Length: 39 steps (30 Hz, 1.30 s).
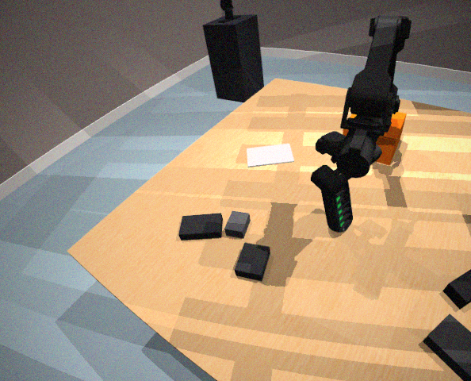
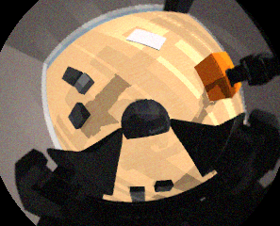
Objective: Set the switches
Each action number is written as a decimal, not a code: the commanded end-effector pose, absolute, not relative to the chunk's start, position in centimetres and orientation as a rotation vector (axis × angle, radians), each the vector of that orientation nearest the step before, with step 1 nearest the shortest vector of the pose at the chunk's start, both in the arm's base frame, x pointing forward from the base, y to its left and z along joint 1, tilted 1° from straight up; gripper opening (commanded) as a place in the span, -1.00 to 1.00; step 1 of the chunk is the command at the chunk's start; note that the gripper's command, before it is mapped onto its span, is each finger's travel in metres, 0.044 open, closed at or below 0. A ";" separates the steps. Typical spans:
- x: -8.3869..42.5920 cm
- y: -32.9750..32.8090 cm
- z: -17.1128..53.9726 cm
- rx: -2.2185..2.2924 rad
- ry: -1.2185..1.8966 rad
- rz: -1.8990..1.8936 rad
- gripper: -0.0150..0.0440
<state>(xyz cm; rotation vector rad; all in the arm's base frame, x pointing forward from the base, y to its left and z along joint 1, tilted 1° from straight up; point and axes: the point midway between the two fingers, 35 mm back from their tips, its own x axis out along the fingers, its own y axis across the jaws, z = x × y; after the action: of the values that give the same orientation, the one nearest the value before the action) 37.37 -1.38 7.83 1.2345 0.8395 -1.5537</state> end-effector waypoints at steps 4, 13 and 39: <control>37.8 -0.5 8.0 1.267 0.854 -1.533 0.65; 38.0 0.0 8.0 1.282 0.865 -1.524 0.65; 38.4 1.8 8.0 1.328 0.900 -1.495 0.65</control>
<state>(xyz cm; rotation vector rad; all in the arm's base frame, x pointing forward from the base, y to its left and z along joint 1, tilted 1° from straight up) 38.13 1.15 8.08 1.3040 0.8852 -1.5097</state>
